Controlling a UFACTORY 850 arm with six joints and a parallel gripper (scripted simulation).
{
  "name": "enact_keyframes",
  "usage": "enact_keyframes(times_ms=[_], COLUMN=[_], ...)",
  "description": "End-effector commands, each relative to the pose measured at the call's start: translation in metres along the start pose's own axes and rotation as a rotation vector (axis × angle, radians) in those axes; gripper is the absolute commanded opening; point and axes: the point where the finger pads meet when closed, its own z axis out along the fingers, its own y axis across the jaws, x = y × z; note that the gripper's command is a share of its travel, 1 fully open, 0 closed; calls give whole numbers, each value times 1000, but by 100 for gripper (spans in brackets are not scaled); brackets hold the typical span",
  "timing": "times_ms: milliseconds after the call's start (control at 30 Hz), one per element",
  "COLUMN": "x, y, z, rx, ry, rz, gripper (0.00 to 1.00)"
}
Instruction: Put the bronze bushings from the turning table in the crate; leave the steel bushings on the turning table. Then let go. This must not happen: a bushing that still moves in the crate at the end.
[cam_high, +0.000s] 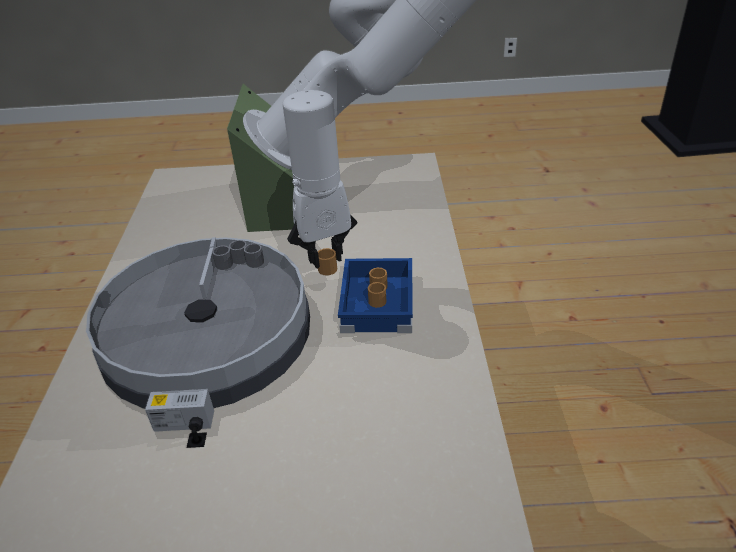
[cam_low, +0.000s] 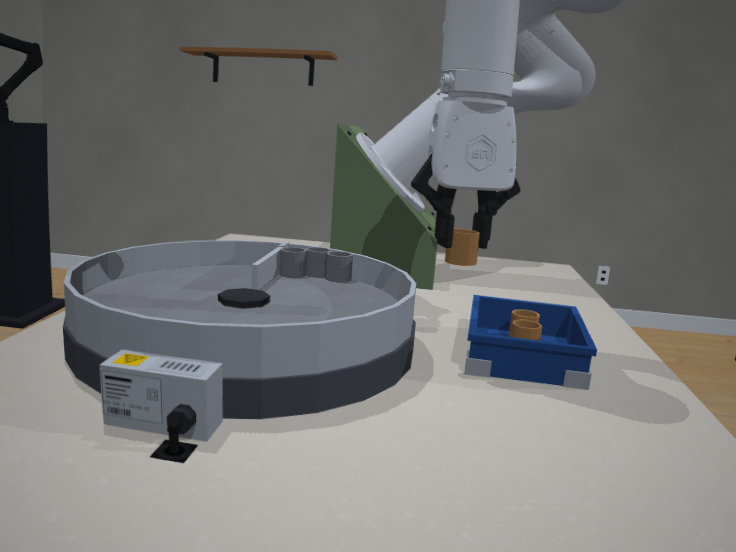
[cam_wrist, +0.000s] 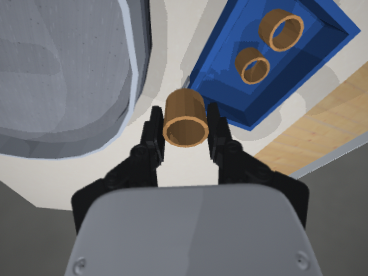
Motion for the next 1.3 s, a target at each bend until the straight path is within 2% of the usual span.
enact_keyframes(times_ms=[0, 167, 333, 967, 1100, 1267], x=[-17, -41, -52, -53, -53, -53], y=[23, 58, 75, 77, 77, 77], z=[-1, -1, -1, 1, 6, 30], rx=[4, 4, 4, 4, 4, 4], ry=[3, 3, 3, 3, 3, 3], rz=[3, 3, 3, 3, 3, 3], gripper=[0, 0, 0, 0, 0, 0])
